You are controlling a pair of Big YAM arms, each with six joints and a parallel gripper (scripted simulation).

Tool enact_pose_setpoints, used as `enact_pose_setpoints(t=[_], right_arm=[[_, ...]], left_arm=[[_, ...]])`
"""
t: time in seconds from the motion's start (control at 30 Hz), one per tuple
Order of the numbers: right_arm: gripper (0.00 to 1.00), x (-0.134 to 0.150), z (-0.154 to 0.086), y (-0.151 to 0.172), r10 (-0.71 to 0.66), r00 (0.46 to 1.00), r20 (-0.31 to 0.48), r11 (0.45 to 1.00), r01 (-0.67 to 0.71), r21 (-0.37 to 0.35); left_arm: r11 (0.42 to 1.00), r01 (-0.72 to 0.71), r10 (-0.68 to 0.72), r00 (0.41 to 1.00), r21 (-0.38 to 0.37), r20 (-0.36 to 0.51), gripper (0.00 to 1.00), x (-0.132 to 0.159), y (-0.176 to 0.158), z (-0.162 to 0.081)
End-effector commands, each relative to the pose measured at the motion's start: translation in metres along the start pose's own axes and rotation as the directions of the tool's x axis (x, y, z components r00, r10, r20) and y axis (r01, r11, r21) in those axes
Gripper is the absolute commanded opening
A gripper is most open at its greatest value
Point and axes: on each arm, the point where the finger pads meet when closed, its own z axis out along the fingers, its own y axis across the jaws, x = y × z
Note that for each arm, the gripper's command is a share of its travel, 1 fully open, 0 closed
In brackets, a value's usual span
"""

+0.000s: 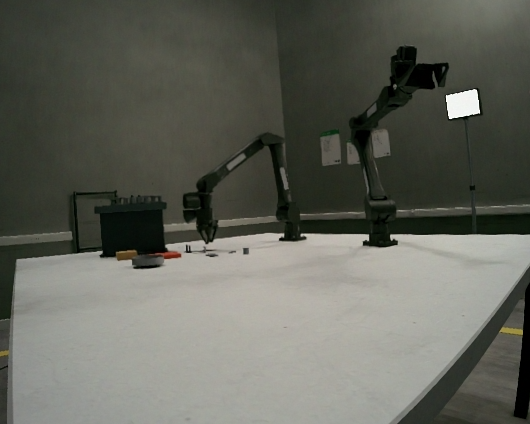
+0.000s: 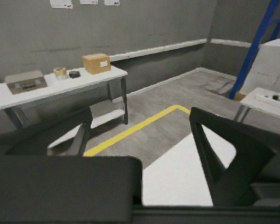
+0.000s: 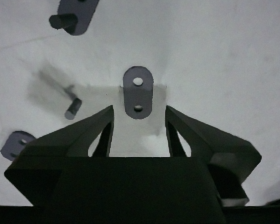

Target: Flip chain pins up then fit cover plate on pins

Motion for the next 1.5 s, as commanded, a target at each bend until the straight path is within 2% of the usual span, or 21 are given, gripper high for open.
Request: enact_pose_setpoints(t=[0.0,0.67,0.83,0.93,1.1,1.17,1.33,1.47], right_arm=[[0.49,-0.005,0.000,0.014,-0.006,1.000,0.021,1.000,0.007,-0.019],[0.49,-0.001,0.022,0.010,-0.006,1.000,0.013,1.000,0.006,-0.008],[0.49,-0.005,0.007,0.014,-0.006,1.000,0.031,1.000,0.007,-0.028],[0.49,0.000,0.019,0.009,-0.006,1.000,0.013,1.000,0.007,-0.009],[0.49,-0.007,0.015,0.012,-0.002,1.000,0.025,1.000,0.003,-0.022],[0.49,-0.001,0.025,0.010,-0.006,1.000,0.013,1.000,0.007,-0.009],[0.49,-0.003,0.018,0.012,-0.006,1.000,0.026,1.000,0.007,-0.023],[0.49,-0.002,0.024,0.011,-0.006,1.000,0.017,1.000,0.006,-0.013]], left_arm=[[1.000,0.002,-0.003,0.997,0.008,0.071,1.00,-0.042,-0.005,0.001],[1.000,0.002,-0.003,0.997,0.008,0.071,1.00,-0.042,-0.005,0.001],[1.000,0.002,-0.003,0.997,0.008,0.071,1.00,-0.042,-0.005,0.001],[1.000,0.002,-0.003,0.997,0.008,0.071,1.00,-0.042,-0.005,0.001],[1.000,0.002,-0.003,0.997,0.008,0.071,1.00,-0.042,-0.005,0.001],[1.000,0.002,-0.003,0.997,0.008,0.071,1.00,-0.042,-0.005,0.001],[1.000,0.002,-0.003,0.997,0.008,0.071,1.00,-0.042,-0.005,0.001],[1.000,0.002,-0.003,0.997,0.008,0.071,1.00,-0.042,-0.005,0.001]])
